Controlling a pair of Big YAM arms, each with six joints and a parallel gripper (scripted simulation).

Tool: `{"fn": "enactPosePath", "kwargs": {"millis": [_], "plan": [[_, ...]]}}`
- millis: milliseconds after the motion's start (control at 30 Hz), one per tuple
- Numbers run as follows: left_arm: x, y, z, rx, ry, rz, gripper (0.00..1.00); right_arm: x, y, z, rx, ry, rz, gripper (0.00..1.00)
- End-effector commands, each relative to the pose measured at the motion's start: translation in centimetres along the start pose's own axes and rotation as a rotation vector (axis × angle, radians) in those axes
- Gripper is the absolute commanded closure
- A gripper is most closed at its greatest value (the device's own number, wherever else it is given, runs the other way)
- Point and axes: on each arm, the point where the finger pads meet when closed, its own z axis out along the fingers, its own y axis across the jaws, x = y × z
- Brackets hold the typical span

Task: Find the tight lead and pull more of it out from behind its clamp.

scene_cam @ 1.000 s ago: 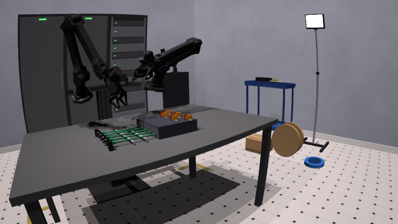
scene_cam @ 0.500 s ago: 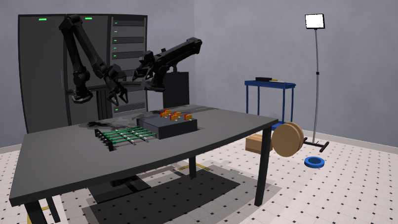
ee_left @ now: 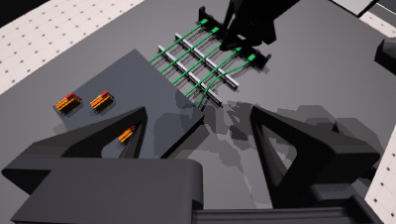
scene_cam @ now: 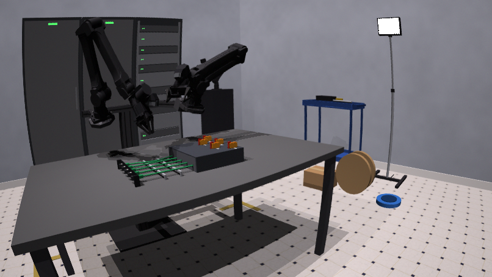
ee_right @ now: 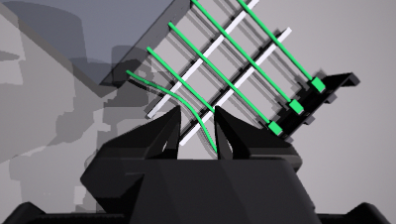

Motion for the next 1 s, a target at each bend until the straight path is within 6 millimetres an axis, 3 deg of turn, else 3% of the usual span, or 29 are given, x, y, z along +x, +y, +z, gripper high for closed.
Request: {"fn": "enactPosePath", "kwargs": {"millis": [0,200,433,633,700,900,933,967], "plan": [[-2.8,1.2,1.8,-0.074,0.005,-0.183,0.00,-0.5,-1.1,2.2,-0.023,0.068,-0.188,0.68],[-1.9,3.5,3.9,-0.200,0.066,-0.338,0.00,0.6,-0.9,4.2,-0.091,0.162,-0.362,0.68],[0.9,7.6,7.4,-0.434,0.146,-0.558,0.00,2.4,-0.7,7.5,-0.186,0.311,-0.597,0.68],[4.5,11.2,9.8,-0.640,0.184,-0.733,0.00,3.5,-0.6,9.7,-0.248,0.415,-0.754,0.68],[4.5,11.2,9.8,-0.640,0.184,-0.733,0.00,3.5,-0.6,9.7,-0.248,0.415,-0.754,0.68],[8.3,14.0,11.3,-0.814,0.207,-0.841,0.00,3.8,-0.2,10.8,-0.261,0.464,-0.796,0.68],[9.8,14.3,10.8,-0.844,0.232,-0.839,0.00,4.2,0.0,10.8,-0.265,0.470,-0.796,0.68],[10.2,14.6,10.9,-0.861,0.235,-0.845,0.00,3.5,-0.3,10.5,-0.254,0.456,-0.791,0.68]]}}
